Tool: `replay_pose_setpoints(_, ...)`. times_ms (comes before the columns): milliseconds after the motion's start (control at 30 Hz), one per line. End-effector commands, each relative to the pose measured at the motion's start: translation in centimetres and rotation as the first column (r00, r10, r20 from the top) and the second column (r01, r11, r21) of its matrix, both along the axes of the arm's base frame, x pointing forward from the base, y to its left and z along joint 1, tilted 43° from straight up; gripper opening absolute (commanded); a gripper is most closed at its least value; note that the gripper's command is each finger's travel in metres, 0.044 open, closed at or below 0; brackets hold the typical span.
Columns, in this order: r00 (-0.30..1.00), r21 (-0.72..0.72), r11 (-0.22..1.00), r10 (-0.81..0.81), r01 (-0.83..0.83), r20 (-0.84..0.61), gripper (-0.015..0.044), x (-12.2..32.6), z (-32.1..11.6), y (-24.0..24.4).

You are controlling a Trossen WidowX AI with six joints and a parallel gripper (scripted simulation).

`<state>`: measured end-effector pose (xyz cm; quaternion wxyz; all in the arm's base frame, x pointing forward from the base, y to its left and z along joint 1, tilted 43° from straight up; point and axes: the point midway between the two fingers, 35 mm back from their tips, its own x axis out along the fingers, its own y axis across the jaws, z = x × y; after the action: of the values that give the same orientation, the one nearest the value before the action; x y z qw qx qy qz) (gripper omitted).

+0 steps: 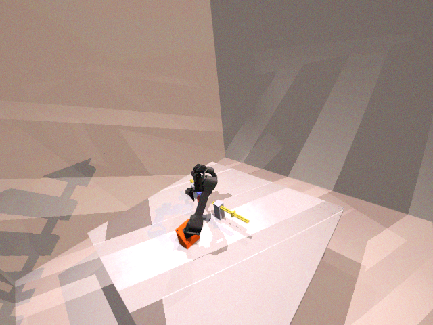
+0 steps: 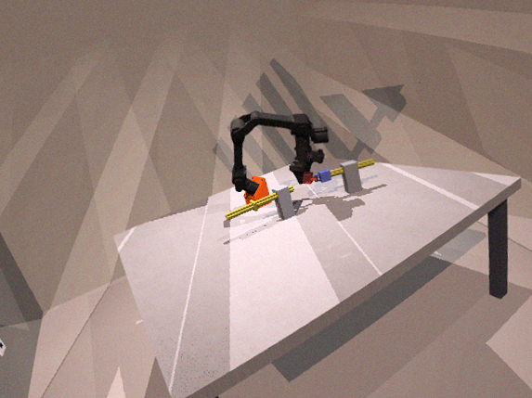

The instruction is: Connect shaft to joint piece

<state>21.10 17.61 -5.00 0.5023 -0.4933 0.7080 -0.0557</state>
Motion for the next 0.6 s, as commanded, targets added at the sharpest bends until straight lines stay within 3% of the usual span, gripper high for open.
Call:
replay_pose_setpoints(0, 1.000, -0.002, 1.000, 0.004, -0.004, -0.002, 0.0440, 0.2, -0.5, -0.3)
replay_pose_setpoints(500, 1.000, -0.003, 1.000, 0.004, -0.004, -0.001, 0.0440, 0.2, -2.0, -2.0)
replay_pose_setpoints(567, 1.000, -0.003, 1.000, 0.004, -0.004, -0.001, 0.0387, 0.2, -2.0, -2.0)
